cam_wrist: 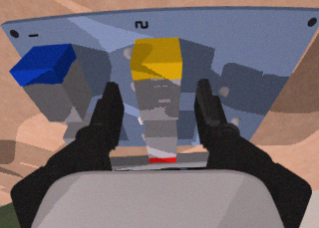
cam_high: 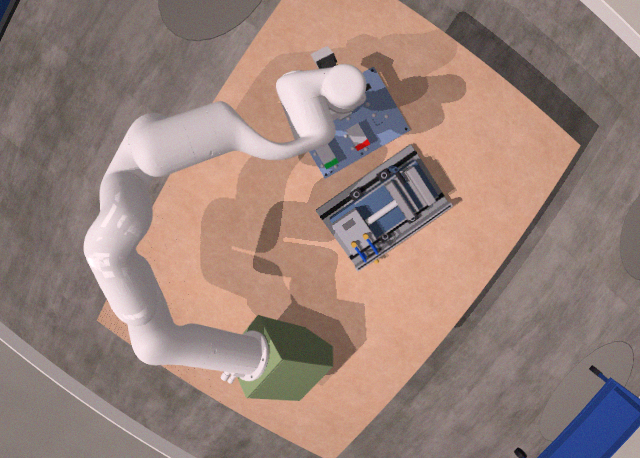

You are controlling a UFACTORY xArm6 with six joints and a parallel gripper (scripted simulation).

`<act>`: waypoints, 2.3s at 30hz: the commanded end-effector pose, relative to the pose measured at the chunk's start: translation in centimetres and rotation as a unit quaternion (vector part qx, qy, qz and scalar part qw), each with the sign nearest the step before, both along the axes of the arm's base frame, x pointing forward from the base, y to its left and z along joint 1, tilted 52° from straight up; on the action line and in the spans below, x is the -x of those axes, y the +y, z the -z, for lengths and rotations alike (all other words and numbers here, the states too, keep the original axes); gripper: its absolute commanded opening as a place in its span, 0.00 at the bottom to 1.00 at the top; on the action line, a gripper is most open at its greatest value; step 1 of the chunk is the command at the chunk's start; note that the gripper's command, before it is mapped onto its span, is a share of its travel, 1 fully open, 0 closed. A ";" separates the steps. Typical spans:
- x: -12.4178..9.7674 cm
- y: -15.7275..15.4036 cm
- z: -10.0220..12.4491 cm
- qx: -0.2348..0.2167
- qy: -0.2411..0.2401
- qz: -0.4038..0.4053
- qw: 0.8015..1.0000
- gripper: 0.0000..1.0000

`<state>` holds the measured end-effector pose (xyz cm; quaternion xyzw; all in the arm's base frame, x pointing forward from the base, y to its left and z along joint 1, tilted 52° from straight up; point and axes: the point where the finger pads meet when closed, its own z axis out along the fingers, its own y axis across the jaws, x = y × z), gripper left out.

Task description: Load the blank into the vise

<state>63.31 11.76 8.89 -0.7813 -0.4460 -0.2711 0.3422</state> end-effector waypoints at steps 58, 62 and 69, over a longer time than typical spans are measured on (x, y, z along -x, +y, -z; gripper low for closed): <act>-0.2 0.7 0.5 0.000 -0.002 0.001 1.000 0.67; -0.2 0.7 0.5 0.000 -0.002 0.001 1.000 0.67; -0.2 0.6 0.5 0.000 -0.002 0.001 1.000 0.67</act>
